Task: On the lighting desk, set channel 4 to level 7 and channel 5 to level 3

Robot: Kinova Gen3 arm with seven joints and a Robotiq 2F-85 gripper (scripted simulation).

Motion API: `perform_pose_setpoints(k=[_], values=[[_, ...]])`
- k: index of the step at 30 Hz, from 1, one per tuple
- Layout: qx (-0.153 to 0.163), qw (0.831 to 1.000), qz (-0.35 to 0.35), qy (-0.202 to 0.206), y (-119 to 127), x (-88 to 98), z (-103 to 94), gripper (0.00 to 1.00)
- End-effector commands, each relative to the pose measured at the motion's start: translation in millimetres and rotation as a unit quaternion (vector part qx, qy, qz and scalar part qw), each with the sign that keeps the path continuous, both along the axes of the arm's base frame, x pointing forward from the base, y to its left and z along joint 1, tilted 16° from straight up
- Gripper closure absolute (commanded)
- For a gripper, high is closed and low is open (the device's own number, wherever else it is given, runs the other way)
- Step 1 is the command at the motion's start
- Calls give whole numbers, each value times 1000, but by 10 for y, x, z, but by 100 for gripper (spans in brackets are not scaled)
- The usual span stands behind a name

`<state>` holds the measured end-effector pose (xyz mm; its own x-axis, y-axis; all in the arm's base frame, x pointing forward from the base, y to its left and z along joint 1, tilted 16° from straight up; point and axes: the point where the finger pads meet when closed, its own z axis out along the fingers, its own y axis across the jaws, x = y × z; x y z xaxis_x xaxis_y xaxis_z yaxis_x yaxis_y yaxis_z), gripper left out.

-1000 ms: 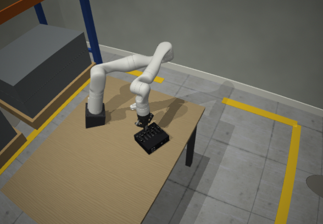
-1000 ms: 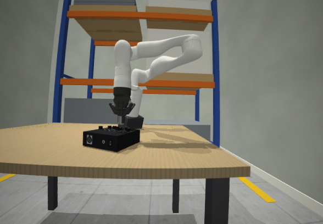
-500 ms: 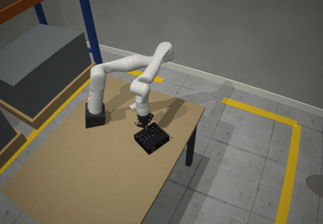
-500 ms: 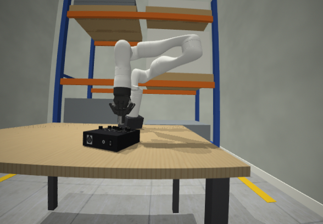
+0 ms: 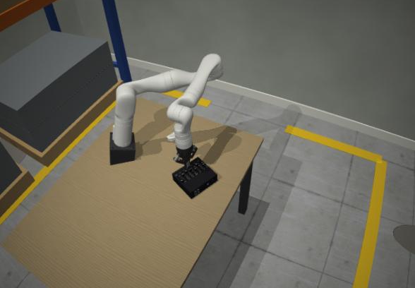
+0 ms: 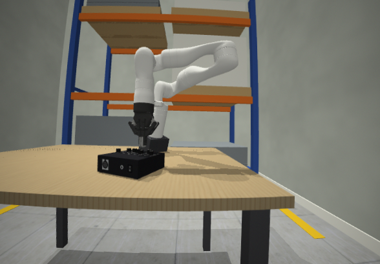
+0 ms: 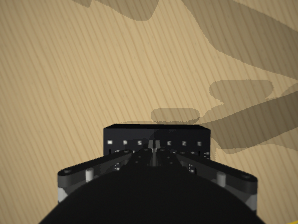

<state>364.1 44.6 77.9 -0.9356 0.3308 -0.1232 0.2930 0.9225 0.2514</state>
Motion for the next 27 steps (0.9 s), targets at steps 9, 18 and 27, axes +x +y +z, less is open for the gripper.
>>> perform_pose_setpoints(k=[9,18,27], values=[[0,1000,0,0,10,13,-50,100],[0,1000,0,0,19,22,-93,100],[0,1000,0,0,22,24,-108,100]])
